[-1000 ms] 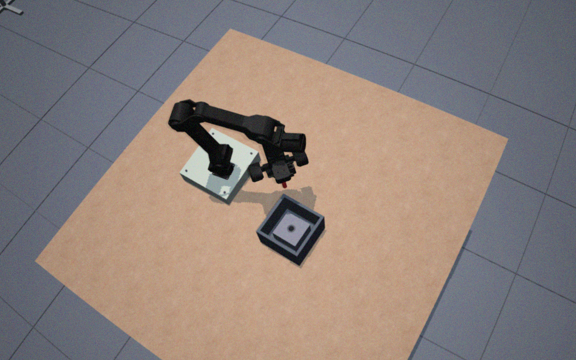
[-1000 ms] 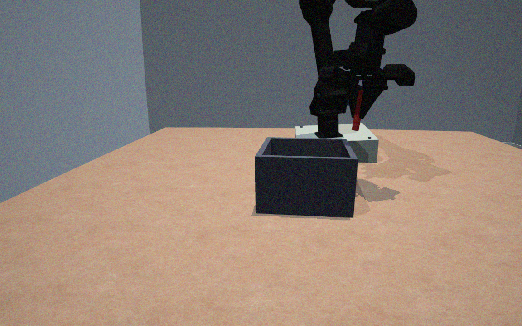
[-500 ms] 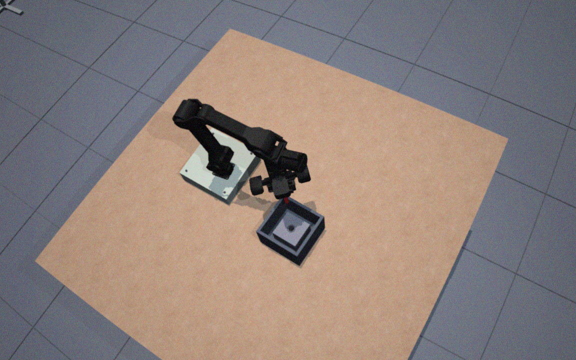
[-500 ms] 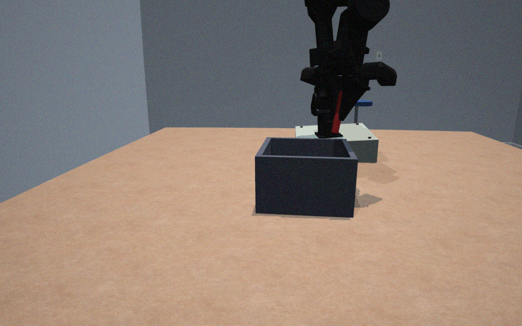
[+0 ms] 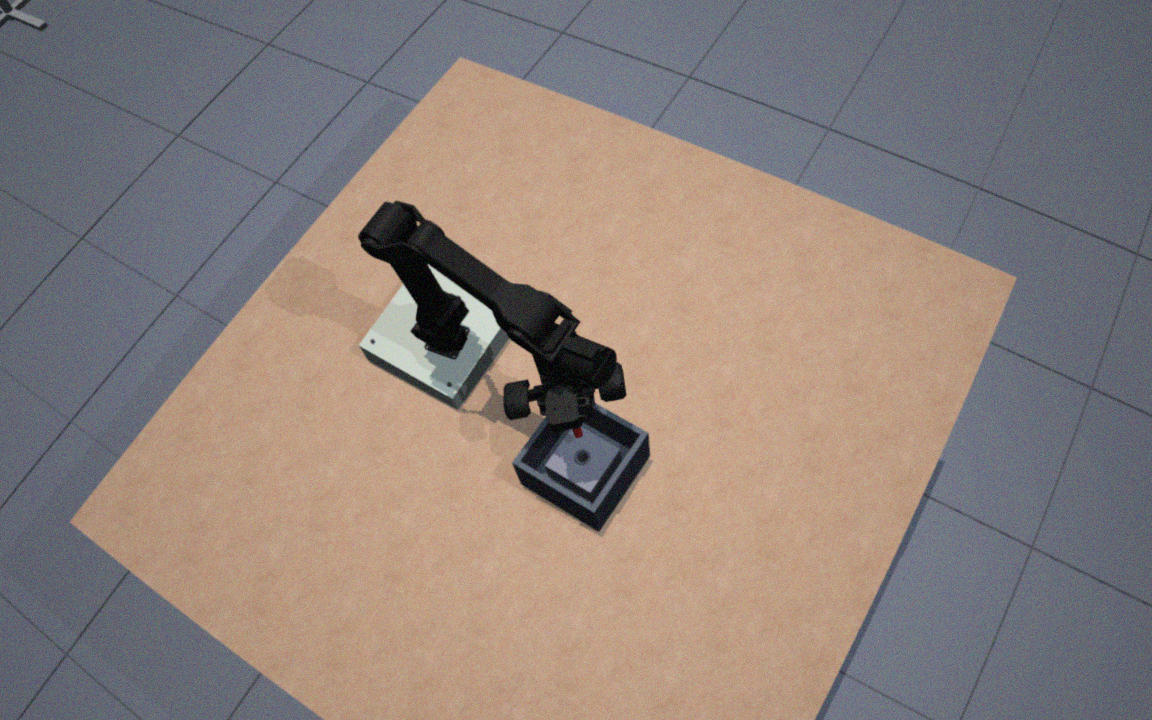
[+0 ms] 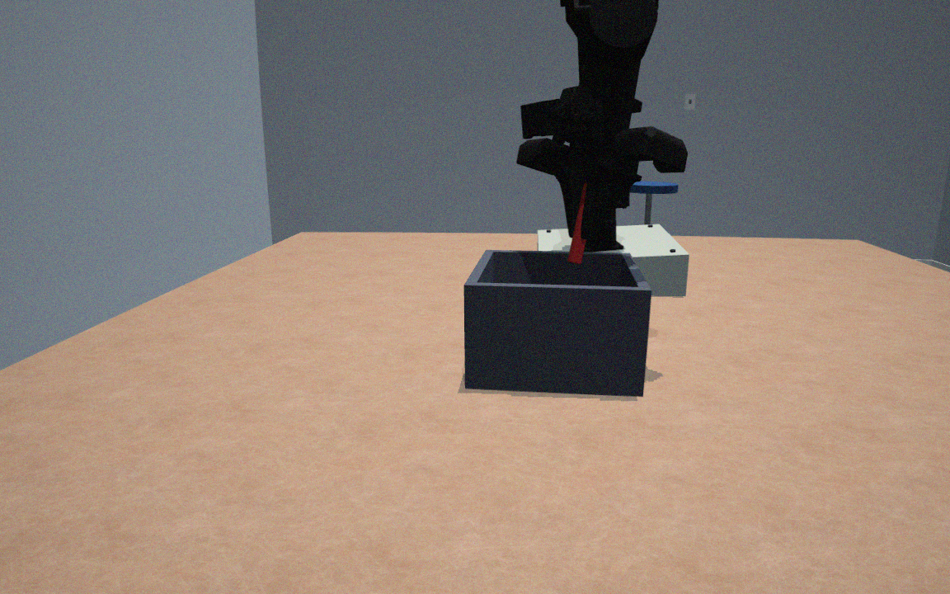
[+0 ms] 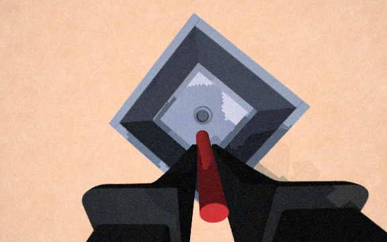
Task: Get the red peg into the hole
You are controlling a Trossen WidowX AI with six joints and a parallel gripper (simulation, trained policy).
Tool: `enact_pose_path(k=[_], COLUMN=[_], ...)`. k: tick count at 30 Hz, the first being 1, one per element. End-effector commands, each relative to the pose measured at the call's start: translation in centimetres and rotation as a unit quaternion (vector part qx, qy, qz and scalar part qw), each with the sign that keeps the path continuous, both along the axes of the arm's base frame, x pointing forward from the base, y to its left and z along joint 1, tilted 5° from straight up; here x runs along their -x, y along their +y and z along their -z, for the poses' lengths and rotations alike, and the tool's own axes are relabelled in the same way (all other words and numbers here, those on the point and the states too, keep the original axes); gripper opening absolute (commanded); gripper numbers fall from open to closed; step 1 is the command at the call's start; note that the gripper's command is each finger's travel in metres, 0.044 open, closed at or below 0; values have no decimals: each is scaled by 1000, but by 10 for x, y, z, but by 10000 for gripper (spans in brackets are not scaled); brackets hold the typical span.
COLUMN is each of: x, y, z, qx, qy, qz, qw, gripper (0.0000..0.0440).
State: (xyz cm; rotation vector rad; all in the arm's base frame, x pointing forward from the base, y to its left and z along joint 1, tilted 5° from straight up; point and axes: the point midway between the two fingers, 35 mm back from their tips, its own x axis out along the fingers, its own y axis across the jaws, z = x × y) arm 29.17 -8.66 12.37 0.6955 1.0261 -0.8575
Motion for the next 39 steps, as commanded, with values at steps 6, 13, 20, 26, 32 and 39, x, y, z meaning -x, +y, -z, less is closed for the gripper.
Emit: enact_pose_path(k=[6, 13, 20, 26, 32, 39], x=[-10, -15, -18, -20, -33, -49], y=[-15, -22, -27, -30, -35, -39], z=[13, 30, 46, 52, 47, 42], qx=[-12, -22, -25, -24, -19, -20], qy=[5, 18, 38, 61, 69, 76], qz=[9, 13, 4, -10, -28, -50], qw=[1000, 1000, 999, 998, 997, 996], gripper=[3, 0, 84, 141, 129, 113])
